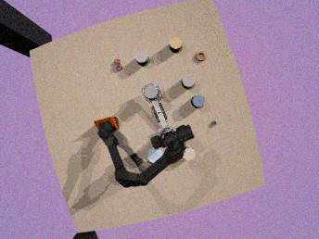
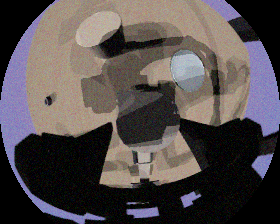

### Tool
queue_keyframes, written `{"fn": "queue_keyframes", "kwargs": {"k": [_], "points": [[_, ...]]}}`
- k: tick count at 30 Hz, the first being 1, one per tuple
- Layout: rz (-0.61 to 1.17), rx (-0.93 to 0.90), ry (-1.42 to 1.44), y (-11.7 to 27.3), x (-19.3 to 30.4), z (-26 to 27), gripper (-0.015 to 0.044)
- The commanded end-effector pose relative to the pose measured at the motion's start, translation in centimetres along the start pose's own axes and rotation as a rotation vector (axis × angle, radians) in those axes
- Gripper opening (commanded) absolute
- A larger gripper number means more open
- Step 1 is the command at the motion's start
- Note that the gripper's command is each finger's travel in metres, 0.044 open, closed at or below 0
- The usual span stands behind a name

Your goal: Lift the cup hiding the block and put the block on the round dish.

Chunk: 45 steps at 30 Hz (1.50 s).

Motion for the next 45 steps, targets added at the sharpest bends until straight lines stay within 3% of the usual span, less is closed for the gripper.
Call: {"fn": "queue_keyframes", "kwargs": {"k": [1,15,18,26,38,45], "points": [[-0.007,-0.007,-0.001,-0.4,-0.2,-0.1,0.044],[-0.009,-0.006,-0.001,-2.4,-0.2,-0.2,0.044],[-0.009,-0.006,-0.001,-2.4,-0.2,-0.2,0.0361],[-0.009,-0.006,-0.001,-2.4,-0.2,-0.2,0.0308],[-0.009,-0.017,0.003,-1.3,-0.2,-0.1,0.0],[-0.008,-0.026,0.007,-0.4,-0.2,0.0,0.0]]}}
Point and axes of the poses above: the point midway between the two fingers, 35 mm back from their tips, its own y axis back along the fingers, its own z axis across the jaws, x = y × z, the point moved 5 cm from there along y, back along the fingers, and after that the axes turned 3 degrees about y, right-handed, at the moved point
